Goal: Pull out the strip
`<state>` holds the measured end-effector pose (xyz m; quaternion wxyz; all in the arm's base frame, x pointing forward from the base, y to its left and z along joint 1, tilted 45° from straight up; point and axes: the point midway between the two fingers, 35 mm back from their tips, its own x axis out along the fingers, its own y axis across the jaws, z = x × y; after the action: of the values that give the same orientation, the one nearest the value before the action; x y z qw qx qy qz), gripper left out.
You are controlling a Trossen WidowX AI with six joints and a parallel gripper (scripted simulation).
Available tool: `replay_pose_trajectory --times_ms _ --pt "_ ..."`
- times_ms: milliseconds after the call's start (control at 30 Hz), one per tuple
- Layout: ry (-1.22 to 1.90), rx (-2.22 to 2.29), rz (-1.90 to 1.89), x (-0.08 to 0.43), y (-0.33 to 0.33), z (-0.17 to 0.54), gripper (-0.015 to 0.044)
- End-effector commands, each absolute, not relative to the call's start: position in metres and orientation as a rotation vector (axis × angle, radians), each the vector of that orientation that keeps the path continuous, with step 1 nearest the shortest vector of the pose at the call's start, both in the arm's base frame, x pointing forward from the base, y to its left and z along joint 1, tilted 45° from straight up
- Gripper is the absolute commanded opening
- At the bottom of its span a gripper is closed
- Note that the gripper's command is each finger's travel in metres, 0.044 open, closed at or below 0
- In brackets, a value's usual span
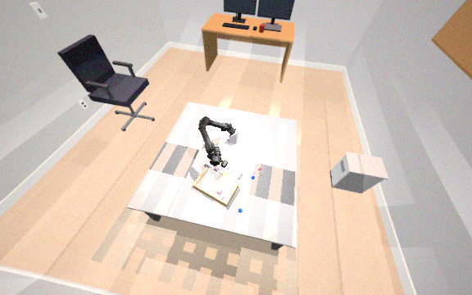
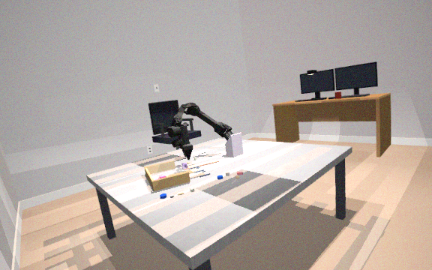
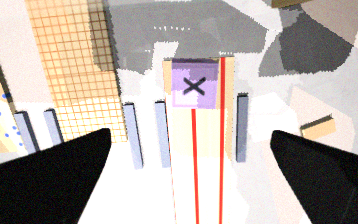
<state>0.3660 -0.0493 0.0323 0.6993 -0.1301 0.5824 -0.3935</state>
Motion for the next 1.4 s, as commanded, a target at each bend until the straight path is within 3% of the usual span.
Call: replay_pose_trajectory --times_ms 0,100,367,1367 --pt "1.296 -0.293 -0.88 0.379 -0.054 0.038 0.044" --pt "1.295 -0.293 -0.88 0.385 -0.056 0.041 0.044" --pt "1.295 -0.292 -0.88 0.385 -0.063 0.033 0.025" --pt "1.294 -0.295 -0.882 0.385 -0.095 0.003 0.025"
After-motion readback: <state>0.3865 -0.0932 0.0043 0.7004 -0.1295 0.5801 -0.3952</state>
